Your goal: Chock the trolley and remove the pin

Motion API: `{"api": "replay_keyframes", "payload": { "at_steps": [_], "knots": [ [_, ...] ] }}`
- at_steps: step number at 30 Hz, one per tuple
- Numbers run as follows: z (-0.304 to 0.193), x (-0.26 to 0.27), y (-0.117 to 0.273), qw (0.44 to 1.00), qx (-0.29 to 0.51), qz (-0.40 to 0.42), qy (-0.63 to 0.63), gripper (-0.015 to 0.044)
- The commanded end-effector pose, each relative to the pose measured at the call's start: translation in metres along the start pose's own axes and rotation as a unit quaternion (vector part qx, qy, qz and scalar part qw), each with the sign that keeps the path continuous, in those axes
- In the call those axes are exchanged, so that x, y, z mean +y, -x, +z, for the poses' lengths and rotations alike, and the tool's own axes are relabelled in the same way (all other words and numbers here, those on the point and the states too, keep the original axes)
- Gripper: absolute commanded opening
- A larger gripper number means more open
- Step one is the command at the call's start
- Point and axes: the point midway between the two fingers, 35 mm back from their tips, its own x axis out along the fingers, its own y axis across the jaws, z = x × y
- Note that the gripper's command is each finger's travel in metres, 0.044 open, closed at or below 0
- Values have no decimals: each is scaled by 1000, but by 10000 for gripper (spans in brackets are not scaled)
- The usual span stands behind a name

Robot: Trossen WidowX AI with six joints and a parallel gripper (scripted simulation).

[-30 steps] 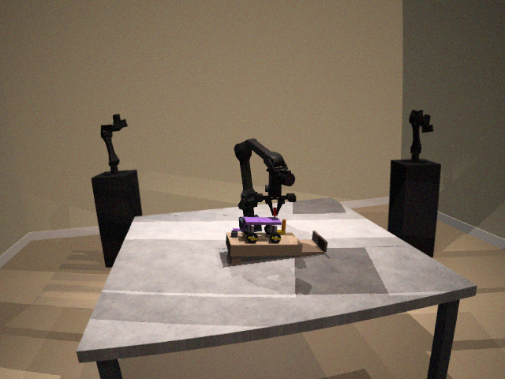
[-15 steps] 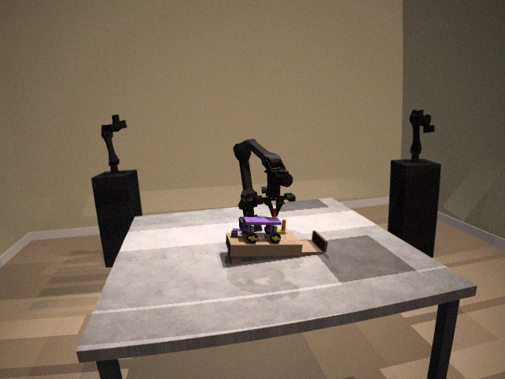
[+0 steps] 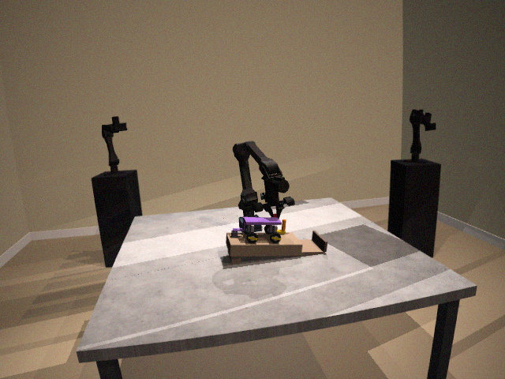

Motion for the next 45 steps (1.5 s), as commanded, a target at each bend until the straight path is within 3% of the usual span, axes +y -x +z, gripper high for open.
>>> {"api": "replay_keyframes", "payload": {
  "at_steps": [1,16,24,45],
  "knots": [
    [0,-3,-10,1000,2,-29,1,0],
    [1,-20,-52,999,2,-38,2,0],
    [1,-16,-53,999,2,-38,2,190],
    [1,2,-58,999,2,-37,2,190]
  ]
}}
